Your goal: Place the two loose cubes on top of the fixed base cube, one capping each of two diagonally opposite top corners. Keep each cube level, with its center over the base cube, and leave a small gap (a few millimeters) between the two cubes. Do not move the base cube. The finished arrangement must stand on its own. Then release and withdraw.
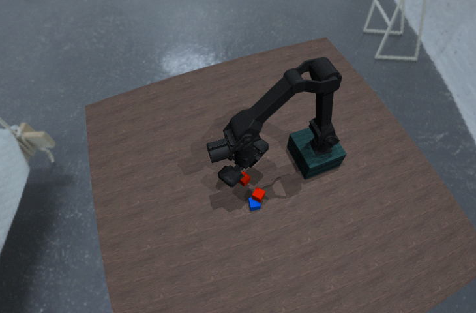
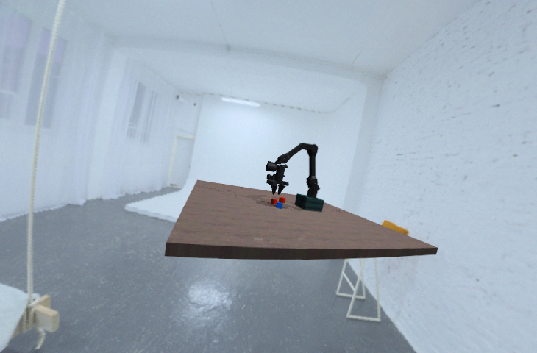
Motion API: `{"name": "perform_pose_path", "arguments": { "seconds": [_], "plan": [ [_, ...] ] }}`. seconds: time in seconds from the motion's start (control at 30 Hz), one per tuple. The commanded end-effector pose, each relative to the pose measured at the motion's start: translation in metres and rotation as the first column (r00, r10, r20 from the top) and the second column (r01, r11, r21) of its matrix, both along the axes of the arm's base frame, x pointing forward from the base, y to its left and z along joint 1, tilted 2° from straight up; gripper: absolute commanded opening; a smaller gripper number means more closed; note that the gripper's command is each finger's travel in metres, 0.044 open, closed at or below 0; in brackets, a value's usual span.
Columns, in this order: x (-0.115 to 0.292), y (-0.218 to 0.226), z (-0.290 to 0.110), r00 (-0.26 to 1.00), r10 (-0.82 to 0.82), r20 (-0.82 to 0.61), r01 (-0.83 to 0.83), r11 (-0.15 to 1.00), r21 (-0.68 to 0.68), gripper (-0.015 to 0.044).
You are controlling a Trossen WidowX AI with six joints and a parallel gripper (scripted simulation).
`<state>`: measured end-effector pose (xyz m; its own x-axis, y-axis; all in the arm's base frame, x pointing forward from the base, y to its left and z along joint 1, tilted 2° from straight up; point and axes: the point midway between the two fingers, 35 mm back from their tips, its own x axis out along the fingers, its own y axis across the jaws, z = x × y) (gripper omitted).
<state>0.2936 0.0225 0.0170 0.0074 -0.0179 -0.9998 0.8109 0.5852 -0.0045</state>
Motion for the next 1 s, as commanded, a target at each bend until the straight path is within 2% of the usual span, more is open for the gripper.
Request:
{"name": "perform_pose_path", "arguments": {
  "seconds": [0.0, 0.97],
  "plan": [
    [0.002, -0.001, -0.006, 1.0, -0.003, 0.008, 0.003, 1.0, -0.002, 0.0265],
    [0.002, -0.002, -0.053, 1.0, -0.003, 0.007, 0.003, 1.0, -0.003, 0.0265]
  ]
}}
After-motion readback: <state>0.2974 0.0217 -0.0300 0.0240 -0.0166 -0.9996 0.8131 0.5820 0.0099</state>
